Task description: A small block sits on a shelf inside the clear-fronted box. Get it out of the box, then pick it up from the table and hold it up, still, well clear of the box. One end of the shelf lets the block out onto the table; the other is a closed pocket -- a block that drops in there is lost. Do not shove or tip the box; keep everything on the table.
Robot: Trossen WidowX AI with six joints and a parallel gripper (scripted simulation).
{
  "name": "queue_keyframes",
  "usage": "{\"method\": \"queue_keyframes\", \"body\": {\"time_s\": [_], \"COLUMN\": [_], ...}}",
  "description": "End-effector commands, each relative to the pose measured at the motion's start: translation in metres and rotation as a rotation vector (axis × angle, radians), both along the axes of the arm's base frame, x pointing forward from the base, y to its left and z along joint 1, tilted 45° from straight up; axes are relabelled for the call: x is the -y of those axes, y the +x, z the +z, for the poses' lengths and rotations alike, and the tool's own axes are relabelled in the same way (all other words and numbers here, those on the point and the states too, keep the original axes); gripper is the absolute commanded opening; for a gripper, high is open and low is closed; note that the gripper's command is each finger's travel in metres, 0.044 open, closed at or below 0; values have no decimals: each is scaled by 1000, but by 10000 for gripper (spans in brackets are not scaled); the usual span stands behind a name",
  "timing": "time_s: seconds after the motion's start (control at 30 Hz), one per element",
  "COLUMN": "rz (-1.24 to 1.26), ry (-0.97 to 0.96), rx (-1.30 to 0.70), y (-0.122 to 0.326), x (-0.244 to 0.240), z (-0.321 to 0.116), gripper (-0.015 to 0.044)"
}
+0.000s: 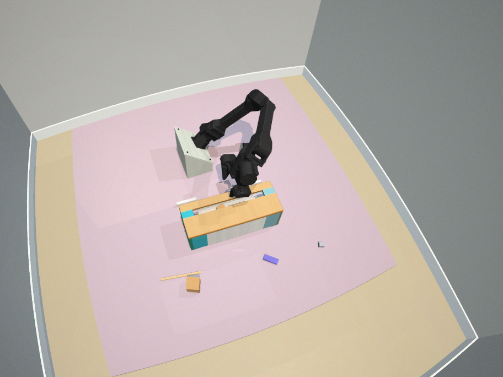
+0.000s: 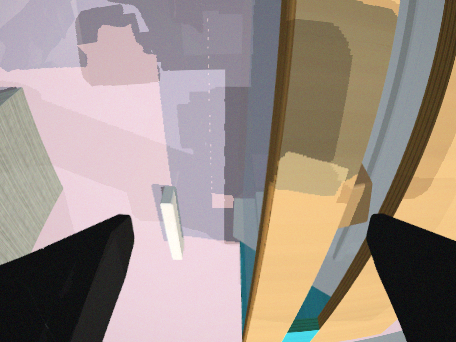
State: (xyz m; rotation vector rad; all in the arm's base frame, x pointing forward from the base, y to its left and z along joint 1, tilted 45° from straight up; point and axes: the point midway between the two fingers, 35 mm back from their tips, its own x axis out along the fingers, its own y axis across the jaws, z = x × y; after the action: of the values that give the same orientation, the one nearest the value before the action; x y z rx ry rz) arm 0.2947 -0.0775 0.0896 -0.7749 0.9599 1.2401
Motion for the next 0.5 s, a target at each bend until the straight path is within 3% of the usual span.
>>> {"method": "queue_keyframes", "body": {"time_s": [0.0, 0.47], "rz": [-3, -3], "ry": [5, 5], "rx": [0, 1], "y": [2, 7], "x": [-4, -19], "z": [-5, -21], "gripper": [400, 400]}}
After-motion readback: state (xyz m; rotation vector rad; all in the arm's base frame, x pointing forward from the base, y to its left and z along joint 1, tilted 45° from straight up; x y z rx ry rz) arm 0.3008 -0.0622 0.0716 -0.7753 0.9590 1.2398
